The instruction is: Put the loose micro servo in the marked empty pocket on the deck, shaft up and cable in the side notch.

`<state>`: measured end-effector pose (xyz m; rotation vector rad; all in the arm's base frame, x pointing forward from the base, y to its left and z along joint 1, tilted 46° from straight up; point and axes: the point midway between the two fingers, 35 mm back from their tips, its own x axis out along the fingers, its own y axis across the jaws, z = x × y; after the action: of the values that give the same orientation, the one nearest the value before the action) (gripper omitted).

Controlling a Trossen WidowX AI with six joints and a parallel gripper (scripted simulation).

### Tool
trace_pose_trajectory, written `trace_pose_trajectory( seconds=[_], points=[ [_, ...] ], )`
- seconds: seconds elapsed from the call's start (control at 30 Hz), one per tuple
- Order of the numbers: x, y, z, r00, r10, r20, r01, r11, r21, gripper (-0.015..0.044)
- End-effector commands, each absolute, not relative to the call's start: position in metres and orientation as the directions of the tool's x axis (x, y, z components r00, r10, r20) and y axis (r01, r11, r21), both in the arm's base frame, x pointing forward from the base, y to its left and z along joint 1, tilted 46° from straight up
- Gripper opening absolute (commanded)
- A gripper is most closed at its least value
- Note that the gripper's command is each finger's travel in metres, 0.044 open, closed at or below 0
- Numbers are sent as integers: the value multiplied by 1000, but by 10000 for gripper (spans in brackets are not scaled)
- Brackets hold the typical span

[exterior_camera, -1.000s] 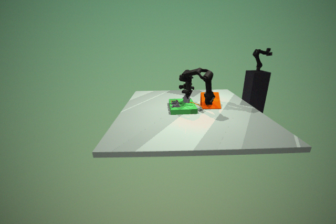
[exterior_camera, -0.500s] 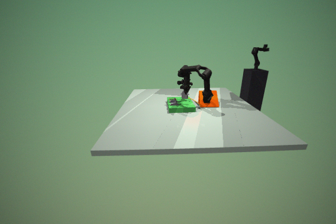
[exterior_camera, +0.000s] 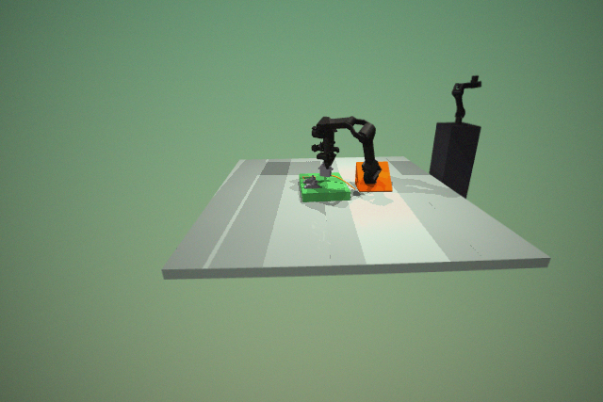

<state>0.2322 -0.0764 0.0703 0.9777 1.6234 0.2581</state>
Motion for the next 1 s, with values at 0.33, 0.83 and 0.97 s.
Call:
trace_pose_trajectory(
  seconds=[0.33, 0.83, 0.97],
  points=[
    [240, -114, 36, 24, 704, -710, 456, 624, 635, 0],
    [240, -123, 27, 26, 704, -710, 634, 538, 555, 0],
    [240, -123, 27, 26, 704, -710, 735, 468, 490, 0]
  ],
)
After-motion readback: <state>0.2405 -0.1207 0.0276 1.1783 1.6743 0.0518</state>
